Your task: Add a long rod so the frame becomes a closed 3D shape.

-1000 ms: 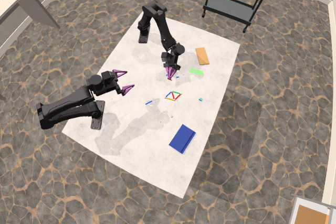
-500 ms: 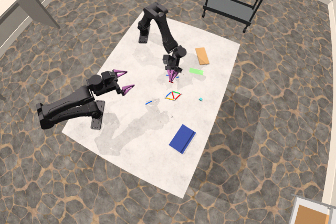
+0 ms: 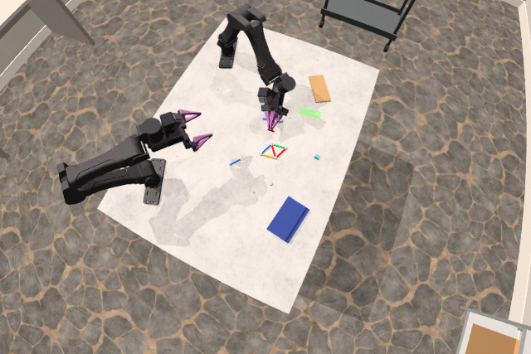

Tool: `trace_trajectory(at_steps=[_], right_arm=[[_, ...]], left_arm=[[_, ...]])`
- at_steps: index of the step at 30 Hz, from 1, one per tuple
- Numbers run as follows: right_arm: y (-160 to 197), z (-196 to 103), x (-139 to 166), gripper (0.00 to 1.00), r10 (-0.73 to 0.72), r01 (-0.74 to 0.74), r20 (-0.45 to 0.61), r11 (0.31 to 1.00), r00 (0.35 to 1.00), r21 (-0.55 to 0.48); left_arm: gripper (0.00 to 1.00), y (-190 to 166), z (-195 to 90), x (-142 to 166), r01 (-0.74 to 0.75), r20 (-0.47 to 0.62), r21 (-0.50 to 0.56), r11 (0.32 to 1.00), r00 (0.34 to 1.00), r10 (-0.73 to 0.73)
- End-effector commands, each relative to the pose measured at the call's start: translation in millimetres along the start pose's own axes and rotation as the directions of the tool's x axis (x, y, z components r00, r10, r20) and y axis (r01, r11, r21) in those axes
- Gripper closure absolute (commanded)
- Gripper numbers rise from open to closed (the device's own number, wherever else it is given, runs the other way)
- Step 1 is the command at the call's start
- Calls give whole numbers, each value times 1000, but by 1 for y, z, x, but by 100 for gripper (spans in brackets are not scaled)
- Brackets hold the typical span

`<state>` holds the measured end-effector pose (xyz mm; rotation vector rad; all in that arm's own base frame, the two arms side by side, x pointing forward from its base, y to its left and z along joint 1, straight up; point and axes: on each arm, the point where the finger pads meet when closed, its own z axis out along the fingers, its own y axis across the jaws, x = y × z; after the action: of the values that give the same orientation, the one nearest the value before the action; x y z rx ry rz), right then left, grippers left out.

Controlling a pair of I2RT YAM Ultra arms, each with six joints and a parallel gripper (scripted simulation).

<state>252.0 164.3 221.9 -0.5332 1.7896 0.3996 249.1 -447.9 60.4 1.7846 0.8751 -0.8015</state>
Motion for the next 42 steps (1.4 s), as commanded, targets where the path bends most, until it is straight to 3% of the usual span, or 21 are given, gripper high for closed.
trace_trajectory(at_steps=[1, 19, 33, 42], right_arm=[[-2, -4, -2, 0, 3, -3, 5, 1000, 1000, 5], [-2, -4, -2, 0, 3, -3, 5, 1000, 1000, 5], [-2, -4, -2, 0, 3, -3, 5, 1000, 1000, 5], [-2, -4, -2, 0, 3, -3, 5, 1000, 1000, 5]], left_arm=[[100, 14, 13, -9, -7, 11, -1, 1000, 1000, 7], [100, 54, 60, -14, -32, 30, -1, 999, 999, 32], [100, 60, 60, -22, -56, 47, -12, 998, 997, 57], [100, 62, 57, -7, -52, 37, -18, 999, 998, 52]])
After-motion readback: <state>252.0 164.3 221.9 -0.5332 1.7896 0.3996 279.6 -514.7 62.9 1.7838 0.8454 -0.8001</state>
